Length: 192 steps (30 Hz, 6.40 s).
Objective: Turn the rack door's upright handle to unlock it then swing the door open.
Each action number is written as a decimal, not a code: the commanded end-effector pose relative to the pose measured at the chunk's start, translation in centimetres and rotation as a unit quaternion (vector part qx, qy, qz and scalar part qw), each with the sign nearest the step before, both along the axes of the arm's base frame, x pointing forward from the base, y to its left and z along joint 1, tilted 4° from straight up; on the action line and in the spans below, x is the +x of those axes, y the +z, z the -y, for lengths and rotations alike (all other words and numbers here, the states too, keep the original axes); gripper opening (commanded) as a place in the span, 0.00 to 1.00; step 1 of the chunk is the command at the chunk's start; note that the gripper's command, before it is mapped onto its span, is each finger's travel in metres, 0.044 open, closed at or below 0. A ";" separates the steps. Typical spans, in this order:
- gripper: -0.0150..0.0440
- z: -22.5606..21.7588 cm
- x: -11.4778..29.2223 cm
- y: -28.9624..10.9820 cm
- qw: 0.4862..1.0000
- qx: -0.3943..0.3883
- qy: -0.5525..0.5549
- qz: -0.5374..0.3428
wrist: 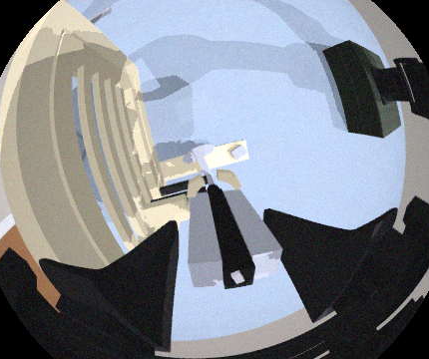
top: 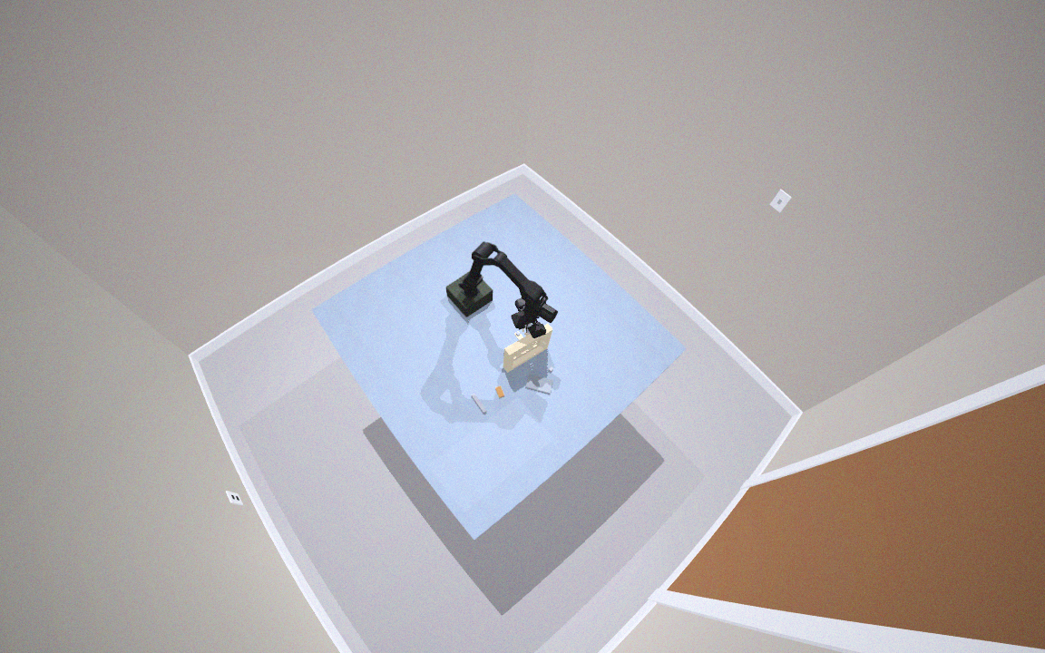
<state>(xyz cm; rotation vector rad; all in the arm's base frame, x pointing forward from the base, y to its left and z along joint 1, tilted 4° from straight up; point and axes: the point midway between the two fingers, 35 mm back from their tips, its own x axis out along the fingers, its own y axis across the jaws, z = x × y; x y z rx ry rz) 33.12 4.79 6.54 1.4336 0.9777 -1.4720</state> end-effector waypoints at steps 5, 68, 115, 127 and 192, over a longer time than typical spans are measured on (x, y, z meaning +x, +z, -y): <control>0.61 0.3 0.0 -0.1 1.000 -0.003 -0.005 -0.001; 0.28 1.4 -3.8 -0.1 0.955 -0.004 0.295 -0.018; 0.28 8.3 -10.7 0.3 0.795 -0.006 0.605 -0.037; 0.28 10.5 -11.5 0.4 0.745 -0.006 0.666 -0.041; 0.74 17.0 -11.9 1.5 0.576 -0.006 0.816 -0.050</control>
